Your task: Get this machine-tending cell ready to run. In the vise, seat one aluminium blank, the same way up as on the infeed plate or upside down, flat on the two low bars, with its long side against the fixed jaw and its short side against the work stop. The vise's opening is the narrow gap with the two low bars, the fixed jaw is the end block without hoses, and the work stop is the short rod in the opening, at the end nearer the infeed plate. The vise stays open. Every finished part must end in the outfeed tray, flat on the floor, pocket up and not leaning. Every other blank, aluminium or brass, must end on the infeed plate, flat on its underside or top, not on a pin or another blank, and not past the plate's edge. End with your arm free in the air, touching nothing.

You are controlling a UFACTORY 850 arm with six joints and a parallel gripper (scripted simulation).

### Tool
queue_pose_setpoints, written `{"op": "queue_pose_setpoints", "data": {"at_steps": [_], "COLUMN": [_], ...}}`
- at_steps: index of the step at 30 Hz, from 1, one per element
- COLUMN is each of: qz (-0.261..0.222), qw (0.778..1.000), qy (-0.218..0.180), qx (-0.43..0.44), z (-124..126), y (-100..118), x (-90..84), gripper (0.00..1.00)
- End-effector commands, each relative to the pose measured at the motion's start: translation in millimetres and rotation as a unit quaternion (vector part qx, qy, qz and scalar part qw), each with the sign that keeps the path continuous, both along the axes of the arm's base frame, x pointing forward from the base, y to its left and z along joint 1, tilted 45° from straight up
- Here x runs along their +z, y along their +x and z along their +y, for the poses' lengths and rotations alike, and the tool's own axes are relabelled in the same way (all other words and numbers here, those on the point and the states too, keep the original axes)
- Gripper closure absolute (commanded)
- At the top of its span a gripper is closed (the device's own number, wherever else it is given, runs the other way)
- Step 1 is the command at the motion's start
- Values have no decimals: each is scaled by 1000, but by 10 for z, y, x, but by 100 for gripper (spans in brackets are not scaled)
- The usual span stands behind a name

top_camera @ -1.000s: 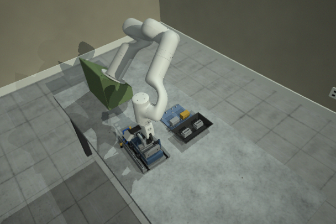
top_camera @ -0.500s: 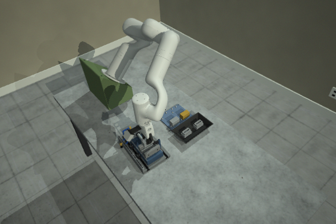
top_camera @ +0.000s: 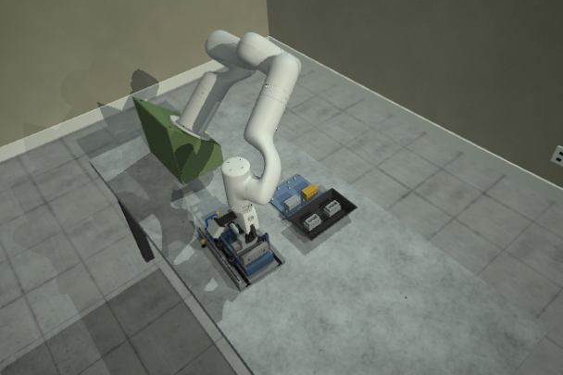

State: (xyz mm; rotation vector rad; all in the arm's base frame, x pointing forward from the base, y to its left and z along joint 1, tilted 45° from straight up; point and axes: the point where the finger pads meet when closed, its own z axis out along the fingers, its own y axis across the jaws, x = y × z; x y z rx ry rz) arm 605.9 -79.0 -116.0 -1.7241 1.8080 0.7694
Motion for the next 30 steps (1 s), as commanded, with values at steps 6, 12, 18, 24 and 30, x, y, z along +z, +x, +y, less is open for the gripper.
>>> {"op": "queue_pose_setpoints", "data": {"at_steps": [6,12,18,24,30], "qz": [-1,-1,-1,-1,-1], "qw": [1000,1000,1000,1000,1000], "qy": [0,0,0,0,0], "qx": [0,0,0,0,0], "z": [31,58,73,88,95], "y": [10,11,11,12,12], "x": [-35,-64,-79,-96,-103], "gripper": [100,100,100,100,100]}}
